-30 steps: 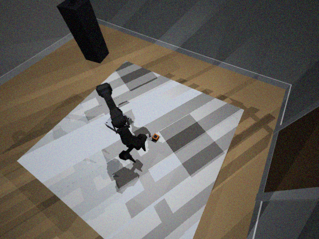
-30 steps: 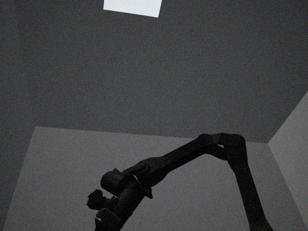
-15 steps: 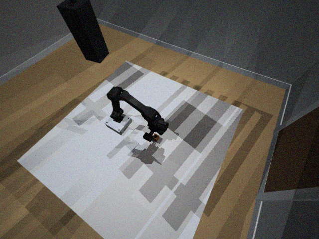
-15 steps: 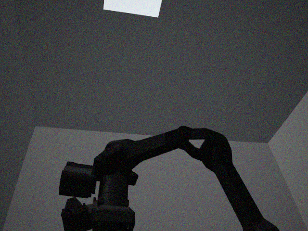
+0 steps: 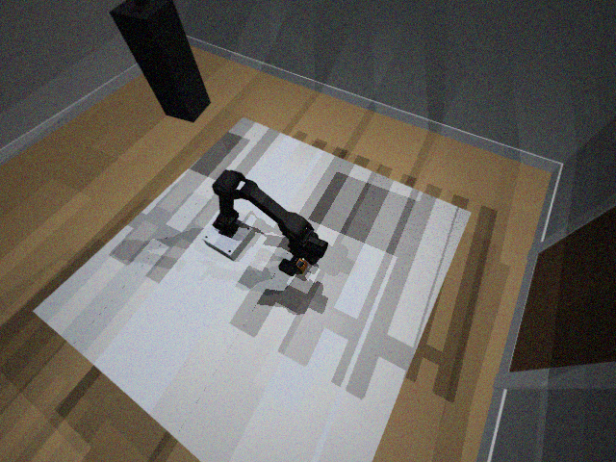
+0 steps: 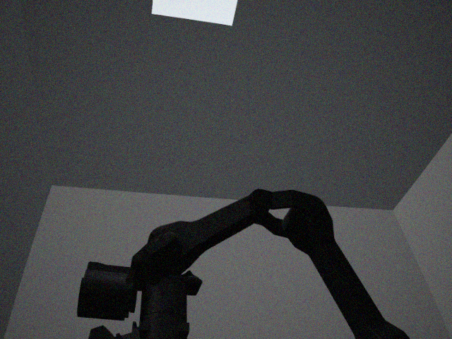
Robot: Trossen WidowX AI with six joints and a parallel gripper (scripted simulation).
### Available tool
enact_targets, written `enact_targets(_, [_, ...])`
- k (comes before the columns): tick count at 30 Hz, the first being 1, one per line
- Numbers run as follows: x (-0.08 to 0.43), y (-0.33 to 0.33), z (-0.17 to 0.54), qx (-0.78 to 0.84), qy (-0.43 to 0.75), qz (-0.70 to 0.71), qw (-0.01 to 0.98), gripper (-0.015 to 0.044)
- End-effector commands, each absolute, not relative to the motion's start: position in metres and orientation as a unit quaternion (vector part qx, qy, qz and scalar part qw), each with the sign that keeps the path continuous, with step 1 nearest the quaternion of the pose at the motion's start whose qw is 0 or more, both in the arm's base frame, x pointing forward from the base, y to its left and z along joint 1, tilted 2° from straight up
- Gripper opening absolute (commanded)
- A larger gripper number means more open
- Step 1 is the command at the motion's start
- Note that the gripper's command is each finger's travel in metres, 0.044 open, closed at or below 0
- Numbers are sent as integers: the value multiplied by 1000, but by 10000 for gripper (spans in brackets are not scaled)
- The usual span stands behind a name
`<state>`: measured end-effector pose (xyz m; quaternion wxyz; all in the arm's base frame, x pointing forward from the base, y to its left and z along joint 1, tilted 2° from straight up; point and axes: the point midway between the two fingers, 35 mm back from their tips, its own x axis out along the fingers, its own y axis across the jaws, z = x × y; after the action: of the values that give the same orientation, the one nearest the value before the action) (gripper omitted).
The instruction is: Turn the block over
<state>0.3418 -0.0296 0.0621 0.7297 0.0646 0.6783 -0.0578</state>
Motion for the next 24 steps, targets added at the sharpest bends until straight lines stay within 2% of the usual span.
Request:
enact_targets(1, [342, -31, 52, 65, 680, -61, 728, 440])
enact_targets(24, [344, -31, 19, 65, 680, -61, 728, 440])
